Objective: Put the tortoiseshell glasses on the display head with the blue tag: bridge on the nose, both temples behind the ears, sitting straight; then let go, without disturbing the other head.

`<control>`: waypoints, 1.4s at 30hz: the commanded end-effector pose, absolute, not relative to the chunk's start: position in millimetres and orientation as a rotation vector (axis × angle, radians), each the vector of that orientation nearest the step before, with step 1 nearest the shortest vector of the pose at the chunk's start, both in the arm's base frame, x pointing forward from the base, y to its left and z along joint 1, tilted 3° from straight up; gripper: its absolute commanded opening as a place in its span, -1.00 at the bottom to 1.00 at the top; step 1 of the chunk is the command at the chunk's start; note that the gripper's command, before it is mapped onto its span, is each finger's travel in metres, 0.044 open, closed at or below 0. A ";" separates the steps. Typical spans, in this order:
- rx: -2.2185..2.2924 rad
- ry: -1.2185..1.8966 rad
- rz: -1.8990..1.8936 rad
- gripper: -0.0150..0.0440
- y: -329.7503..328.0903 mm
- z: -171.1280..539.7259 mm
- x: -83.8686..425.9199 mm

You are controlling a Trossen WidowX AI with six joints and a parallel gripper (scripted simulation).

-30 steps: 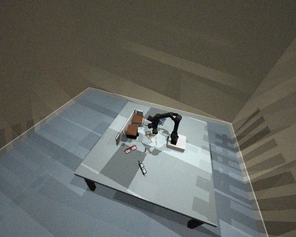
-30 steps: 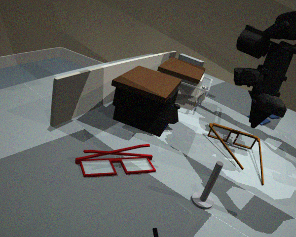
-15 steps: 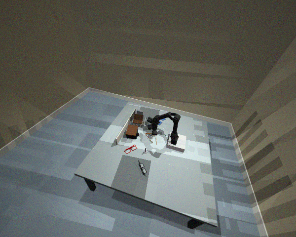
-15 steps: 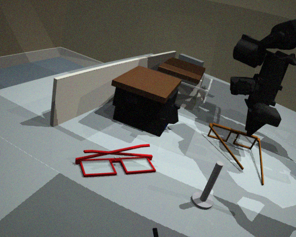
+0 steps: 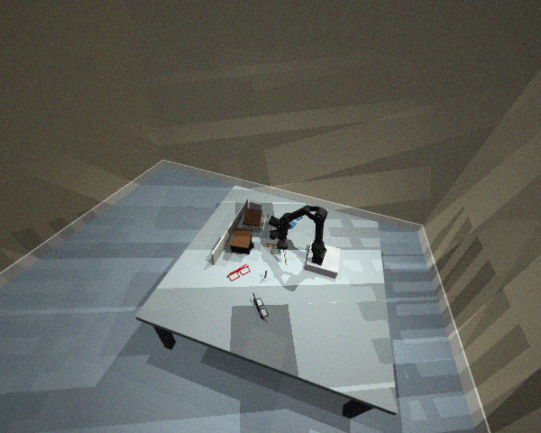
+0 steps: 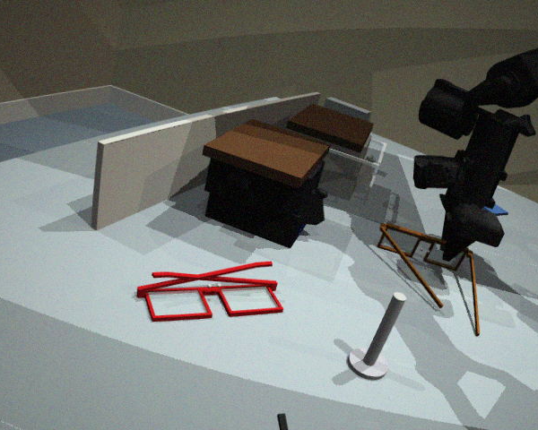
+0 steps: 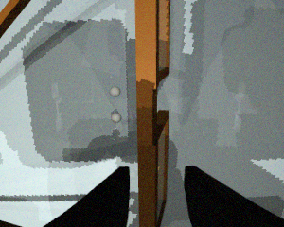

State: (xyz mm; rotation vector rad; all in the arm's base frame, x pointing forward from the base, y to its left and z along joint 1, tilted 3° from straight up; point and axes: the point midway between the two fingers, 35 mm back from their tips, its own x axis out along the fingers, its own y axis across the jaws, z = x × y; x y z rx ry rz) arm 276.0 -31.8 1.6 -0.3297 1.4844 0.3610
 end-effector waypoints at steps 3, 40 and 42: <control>-0.329 1.487 0.367 -0.08 -31.1 -2.8 274.0; -0.331 1.485 0.366 -0.49 -30.3 39.9 275.6; -0.331 1.485 0.366 -0.49 -30.8 54.2 274.7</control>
